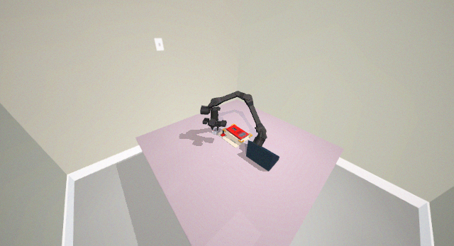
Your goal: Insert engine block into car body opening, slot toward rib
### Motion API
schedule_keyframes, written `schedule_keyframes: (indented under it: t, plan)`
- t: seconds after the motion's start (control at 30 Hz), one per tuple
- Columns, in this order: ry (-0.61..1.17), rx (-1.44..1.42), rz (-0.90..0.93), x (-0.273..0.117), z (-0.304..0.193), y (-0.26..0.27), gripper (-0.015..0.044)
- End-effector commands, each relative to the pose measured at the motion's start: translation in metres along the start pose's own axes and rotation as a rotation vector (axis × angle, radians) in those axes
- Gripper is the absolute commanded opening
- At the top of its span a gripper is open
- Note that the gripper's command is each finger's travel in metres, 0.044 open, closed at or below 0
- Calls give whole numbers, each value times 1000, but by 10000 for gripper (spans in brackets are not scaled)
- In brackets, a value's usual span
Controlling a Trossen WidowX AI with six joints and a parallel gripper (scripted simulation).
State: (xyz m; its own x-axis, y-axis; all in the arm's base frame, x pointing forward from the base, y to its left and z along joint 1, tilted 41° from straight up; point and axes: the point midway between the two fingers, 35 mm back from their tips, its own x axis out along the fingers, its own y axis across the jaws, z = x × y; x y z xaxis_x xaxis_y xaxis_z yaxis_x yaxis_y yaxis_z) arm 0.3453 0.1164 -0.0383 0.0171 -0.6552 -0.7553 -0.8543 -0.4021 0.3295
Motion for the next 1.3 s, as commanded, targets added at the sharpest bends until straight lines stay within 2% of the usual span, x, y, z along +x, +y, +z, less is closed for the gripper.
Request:
schedule_keyframes:
  t: [0.0, 0.17, 1.27]
  plan:
    - [-4, 8, -6, -15, -1, 0, 0]
    - [-6, 49, -7, -14, -6, 1, 0]
    - [-38, 937, -12, 16, -98, 38, 0]
